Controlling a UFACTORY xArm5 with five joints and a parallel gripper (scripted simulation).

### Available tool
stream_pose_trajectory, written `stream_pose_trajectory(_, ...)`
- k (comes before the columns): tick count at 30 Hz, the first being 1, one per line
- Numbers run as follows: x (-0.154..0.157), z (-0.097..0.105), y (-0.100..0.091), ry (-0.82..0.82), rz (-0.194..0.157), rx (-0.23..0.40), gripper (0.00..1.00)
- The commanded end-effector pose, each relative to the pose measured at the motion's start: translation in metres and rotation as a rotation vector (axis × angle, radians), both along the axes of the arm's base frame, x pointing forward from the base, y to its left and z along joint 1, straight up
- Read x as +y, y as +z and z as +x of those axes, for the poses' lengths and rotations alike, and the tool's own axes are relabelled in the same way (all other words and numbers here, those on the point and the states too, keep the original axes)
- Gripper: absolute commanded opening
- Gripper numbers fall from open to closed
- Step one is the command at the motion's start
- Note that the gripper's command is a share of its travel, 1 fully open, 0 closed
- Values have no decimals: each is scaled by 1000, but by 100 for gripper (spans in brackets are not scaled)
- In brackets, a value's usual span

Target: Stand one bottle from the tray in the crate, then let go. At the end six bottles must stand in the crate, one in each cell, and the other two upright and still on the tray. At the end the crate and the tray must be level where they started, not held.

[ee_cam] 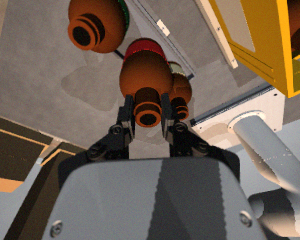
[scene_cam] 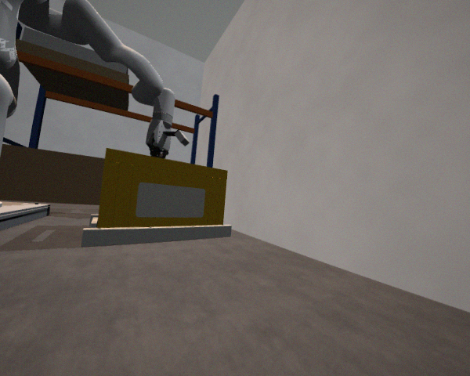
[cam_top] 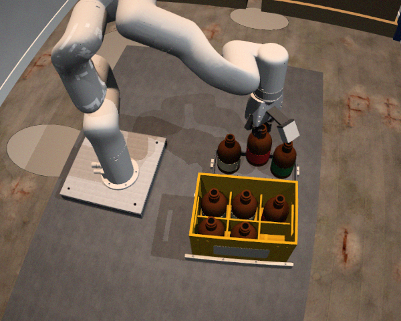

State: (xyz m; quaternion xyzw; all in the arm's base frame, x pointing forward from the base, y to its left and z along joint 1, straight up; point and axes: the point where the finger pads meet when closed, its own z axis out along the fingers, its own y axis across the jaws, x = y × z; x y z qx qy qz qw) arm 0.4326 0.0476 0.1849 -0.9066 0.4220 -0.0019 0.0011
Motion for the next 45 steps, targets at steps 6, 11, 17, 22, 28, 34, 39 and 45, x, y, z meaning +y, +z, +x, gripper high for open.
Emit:
stream_pose_trajectory(6, 0, 1, 11, 0, 0, -4, 0)
stream_pose_trajectory(11, 0, 1, 15, 0, 0, -4, 0)
stream_pose_trajectory(17, 0, 1, 17, 0, 0, -4, 0)
stream_pose_trajectory(22, 0, 1, 18, 0, 0, -4, 0)
stream_pose_trajectory(28, 0, 1, 18, 0, 0, -4, 0)
stream_pose_trajectory(34, 0, 1, 18, 0, 0, -4, 0)
stream_pose_trajectory(39, 0, 1, 18, 0, 0, -4, 0)
stream_pose_trajectory(45, 0, 1, 19, 0, 0, -4, 0)
